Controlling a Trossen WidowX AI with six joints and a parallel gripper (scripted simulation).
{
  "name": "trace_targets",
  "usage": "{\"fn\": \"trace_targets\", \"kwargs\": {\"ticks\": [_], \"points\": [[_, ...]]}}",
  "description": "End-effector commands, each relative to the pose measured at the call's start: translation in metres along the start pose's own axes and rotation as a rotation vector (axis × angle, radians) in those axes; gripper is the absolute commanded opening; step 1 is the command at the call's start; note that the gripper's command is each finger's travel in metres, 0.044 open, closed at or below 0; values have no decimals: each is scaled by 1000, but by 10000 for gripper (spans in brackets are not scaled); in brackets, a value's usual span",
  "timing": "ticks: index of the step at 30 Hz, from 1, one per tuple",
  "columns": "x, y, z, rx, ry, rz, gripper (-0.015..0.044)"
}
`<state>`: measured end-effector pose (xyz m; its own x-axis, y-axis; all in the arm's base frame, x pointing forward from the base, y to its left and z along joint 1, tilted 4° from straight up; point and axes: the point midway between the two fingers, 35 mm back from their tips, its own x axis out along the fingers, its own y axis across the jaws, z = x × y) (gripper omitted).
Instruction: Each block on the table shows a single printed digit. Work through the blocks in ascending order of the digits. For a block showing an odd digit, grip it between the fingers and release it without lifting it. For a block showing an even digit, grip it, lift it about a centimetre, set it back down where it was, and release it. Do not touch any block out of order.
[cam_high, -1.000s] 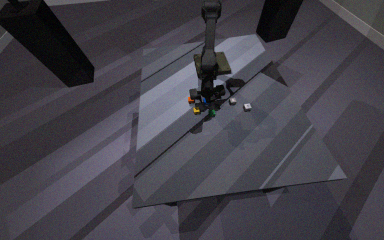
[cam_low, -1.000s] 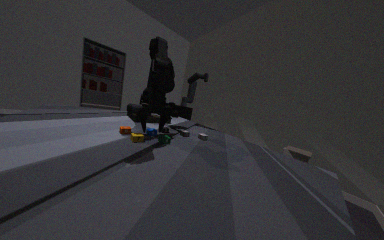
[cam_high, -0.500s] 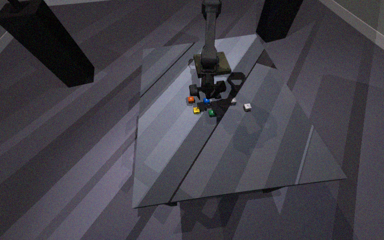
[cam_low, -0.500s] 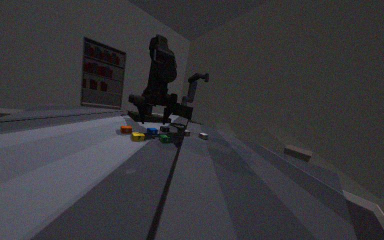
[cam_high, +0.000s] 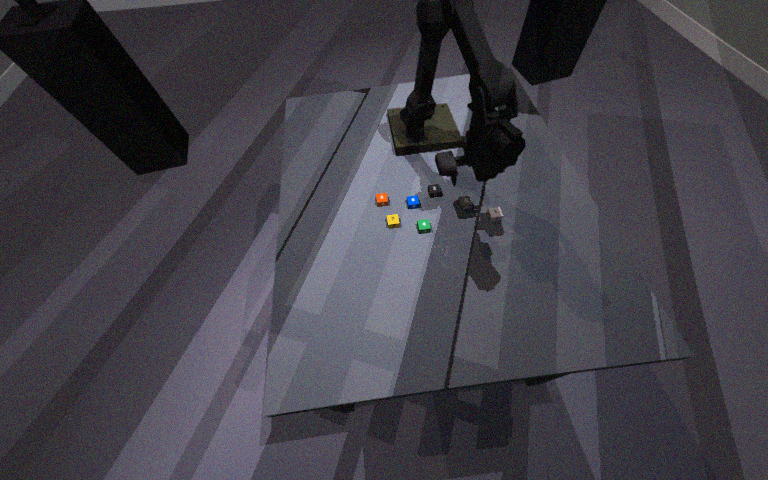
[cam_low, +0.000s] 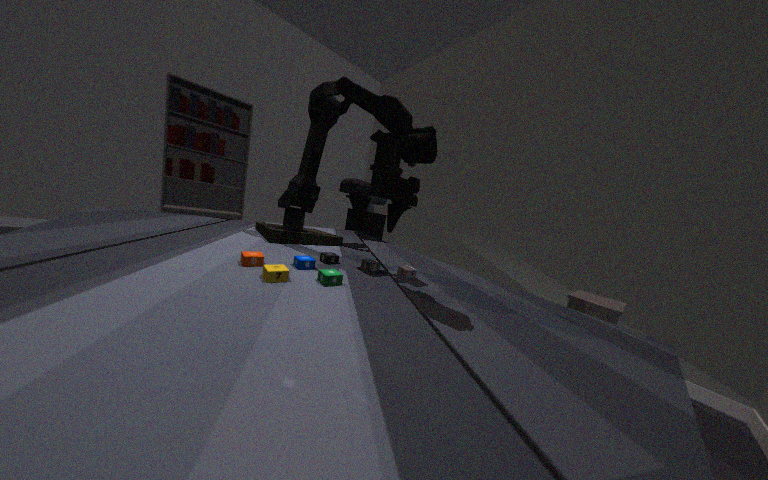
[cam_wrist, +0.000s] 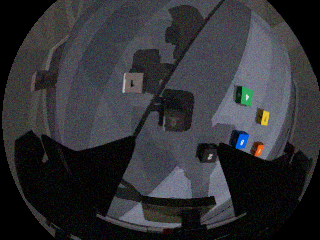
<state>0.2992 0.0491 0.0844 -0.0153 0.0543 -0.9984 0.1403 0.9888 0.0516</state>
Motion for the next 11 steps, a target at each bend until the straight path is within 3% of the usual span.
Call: {"fn": "trace_targets", "kwargs": {"ticks": [1, 6, 11], "points": [[-18, 54, -13, 4, 10, 7, 400], [-34, 101, -36, 10, 21, 5, 400], [-35, 105, -39, 10, 22, 4, 400]]}}
